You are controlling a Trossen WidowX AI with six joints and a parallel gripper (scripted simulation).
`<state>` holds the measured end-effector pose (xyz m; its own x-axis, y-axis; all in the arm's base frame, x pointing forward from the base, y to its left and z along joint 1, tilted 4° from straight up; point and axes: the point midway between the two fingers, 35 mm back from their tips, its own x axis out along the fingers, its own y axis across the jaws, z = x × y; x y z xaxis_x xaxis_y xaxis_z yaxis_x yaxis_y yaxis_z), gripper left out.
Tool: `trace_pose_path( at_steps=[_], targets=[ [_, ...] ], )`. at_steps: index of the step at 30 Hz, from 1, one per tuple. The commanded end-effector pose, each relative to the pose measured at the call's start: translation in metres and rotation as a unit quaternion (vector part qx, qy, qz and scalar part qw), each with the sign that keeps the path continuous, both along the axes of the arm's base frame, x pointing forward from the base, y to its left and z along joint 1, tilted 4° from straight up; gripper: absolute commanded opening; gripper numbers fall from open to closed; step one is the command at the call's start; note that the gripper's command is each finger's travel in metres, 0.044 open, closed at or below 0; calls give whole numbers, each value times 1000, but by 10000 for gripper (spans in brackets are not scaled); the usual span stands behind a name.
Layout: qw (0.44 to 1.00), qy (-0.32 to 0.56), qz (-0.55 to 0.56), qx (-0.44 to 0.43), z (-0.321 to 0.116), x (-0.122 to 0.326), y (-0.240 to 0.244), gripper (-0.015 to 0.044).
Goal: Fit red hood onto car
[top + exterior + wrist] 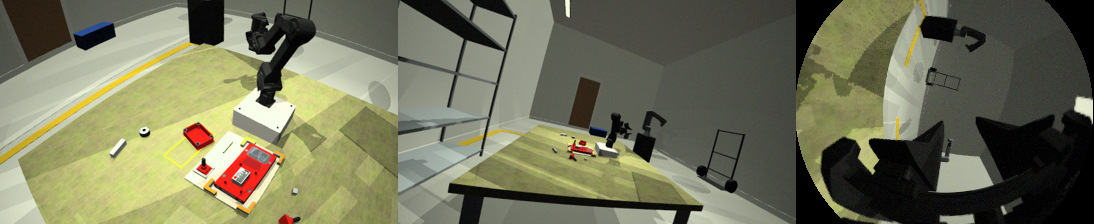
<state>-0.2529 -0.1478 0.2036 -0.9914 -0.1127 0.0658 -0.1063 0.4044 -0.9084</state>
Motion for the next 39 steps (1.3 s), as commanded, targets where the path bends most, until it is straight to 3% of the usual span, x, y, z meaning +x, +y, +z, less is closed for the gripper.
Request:
trace_pose_path(
  at_steps=[1, 2, 7, 13, 23, 32, 39],
  targets=[
    [1000, 0, 0, 0, 0, 0, 0, 194],
    [1000, 0, 0, 0, 0, 0, 0, 168],
    [991, -66, 78, -80, -17, 18, -51, 299],
    [946, -196, 172, -191, -47, 73, -125, 440],
    [876, -337, 215, -269, -80, 155, -176, 440],
    [811, -448, 211, -311, -108, 241, -193, 440],
    [781, -500, 243, -283, -122, 294, -192, 440]
  ],
)
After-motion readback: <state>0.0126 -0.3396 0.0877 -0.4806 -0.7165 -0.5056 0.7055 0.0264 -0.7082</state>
